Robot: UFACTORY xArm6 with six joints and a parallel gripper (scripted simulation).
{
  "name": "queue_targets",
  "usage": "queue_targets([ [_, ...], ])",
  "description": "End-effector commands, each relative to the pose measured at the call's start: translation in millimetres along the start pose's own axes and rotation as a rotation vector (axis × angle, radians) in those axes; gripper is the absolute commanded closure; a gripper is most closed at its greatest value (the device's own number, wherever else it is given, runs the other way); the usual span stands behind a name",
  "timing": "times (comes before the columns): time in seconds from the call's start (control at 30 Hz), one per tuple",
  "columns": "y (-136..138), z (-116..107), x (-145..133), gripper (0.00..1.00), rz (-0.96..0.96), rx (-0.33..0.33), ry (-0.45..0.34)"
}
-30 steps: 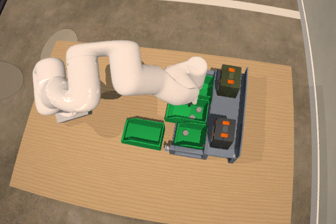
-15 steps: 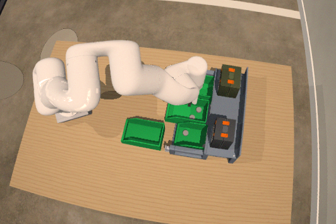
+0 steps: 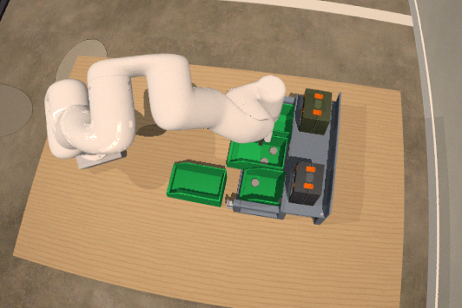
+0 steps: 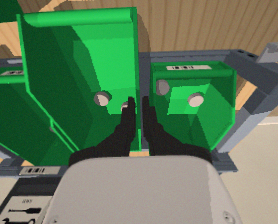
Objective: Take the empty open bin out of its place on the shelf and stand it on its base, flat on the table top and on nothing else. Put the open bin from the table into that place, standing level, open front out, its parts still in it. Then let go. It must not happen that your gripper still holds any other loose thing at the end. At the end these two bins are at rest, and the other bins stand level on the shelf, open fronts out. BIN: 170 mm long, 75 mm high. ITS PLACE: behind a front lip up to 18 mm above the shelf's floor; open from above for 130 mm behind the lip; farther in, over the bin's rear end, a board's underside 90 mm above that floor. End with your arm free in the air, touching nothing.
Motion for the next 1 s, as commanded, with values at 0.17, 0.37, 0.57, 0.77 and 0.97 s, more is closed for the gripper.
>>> queue_targets([
  [0.17,0,-11,-1,0.9,0.001,-0.002,-0.003],
  [0.37,0,-21,0,0.9,0.001,-0.002,-0.003],
  [0.57,0,-28,0,0.9,0.001,-0.002,-0.003],
  [0.77,0,-40,0,0.9,0.001,-0.002,-0.003],
  [0.97,0,-51,1,0.9,0.001,-0.002,-0.003],
])
Point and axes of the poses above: the point where the finger pads meet when closed, its own z axis out along the fingers, its own y axis across the jaws, x = y × z, the point moved 5 cm from there along -z, back along the fingers, and after that the axes turned 12 degrees about z, right-handed, at the moved point
